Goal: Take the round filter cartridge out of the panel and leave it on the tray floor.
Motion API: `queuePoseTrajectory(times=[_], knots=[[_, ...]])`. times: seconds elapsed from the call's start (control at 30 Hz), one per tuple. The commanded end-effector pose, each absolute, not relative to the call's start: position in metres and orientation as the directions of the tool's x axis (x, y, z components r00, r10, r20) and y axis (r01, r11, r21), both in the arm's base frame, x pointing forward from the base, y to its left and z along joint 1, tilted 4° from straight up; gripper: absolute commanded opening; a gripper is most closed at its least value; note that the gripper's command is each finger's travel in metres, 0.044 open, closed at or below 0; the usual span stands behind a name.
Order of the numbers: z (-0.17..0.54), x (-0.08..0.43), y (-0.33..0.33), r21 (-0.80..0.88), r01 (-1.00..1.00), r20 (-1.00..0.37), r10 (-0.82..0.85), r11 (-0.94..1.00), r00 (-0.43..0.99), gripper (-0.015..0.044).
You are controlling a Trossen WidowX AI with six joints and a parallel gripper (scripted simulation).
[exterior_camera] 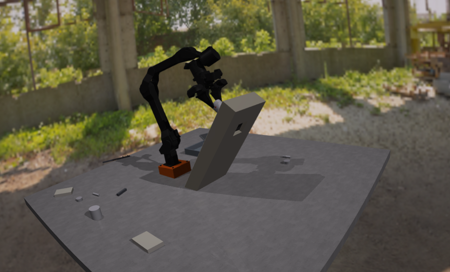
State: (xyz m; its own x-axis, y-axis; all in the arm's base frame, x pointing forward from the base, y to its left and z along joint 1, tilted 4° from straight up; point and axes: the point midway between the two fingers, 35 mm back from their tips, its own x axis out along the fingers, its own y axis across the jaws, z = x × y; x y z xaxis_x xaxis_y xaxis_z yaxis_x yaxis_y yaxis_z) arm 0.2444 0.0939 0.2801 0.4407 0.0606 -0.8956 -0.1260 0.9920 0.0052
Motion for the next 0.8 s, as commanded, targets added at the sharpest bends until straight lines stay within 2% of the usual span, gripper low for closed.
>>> queuePoseTrajectory(times=[0.0,0.17,0.77], knots=[[0.280,0.244,0.106,0.006,-0.120,-0.891,0.060,0.993,0.451,0.0000],[0.278,0.241,0.112,0.007,-0.146,-0.894,0.072,0.989,0.442,0.0000],[0.262,0.183,0.194,0.035,-0.633,-0.889,0.313,0.774,0.333,0.0000]])
